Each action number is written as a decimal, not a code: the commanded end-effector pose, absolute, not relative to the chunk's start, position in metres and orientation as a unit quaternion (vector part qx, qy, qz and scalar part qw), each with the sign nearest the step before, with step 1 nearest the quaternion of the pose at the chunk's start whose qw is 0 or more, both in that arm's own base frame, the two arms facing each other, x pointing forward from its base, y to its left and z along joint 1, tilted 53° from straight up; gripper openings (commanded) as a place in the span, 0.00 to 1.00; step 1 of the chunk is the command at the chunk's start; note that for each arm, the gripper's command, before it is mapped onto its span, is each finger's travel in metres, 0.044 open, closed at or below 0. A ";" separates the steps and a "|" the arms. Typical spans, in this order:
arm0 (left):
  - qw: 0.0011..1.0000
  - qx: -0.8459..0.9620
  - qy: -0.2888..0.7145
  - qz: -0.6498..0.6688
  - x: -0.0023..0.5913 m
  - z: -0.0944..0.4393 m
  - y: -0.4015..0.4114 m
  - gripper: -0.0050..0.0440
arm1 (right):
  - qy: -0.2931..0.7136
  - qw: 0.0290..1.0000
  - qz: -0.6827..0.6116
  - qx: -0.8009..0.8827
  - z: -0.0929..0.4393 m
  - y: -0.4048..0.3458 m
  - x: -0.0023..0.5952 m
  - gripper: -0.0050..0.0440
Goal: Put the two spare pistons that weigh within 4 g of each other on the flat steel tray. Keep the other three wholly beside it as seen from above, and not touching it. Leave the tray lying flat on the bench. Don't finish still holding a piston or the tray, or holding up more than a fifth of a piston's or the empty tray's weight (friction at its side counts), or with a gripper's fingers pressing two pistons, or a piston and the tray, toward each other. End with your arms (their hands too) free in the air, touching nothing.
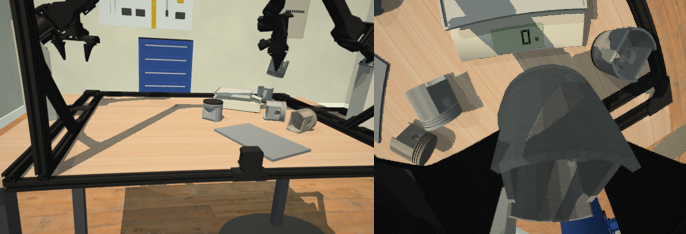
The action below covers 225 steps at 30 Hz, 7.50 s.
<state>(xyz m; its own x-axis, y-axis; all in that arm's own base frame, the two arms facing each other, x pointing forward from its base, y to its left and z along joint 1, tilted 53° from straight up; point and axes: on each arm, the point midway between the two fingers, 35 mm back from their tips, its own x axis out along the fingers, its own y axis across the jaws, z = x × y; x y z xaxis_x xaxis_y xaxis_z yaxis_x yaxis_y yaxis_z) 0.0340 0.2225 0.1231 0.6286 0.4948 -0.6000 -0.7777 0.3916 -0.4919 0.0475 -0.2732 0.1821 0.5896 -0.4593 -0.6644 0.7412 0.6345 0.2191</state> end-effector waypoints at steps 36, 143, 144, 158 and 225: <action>0.815 -0.389 0.181 0.390 0.034 0.123 0.222 1.00 | 0.467 0.846 -0.257 -0.027 0.173 -0.282 0.054 0.43; 0.815 -0.389 0.181 0.390 0.034 0.123 0.222 1.00 | 0.467 0.846 -0.257 -0.027 0.085 -0.344 0.124 0.87; 0.815 -0.389 0.181 0.390 0.034 0.123 0.222 1.00 | 0.467 0.846 -0.257 -0.027 0.085 -0.344 0.124 0.87; 0.815 -0.389 0.181 0.390 0.034 0.123 0.222 1.00 | 0.467 0.846 -0.257 -0.027 0.094 -0.338 0.119 0.87; 0.815 -0.389 0.181 0.390 0.034 0.123 0.222 1.00 | 0.434 0.857 -0.278 0.028 0.185 -0.275 0.046 0.87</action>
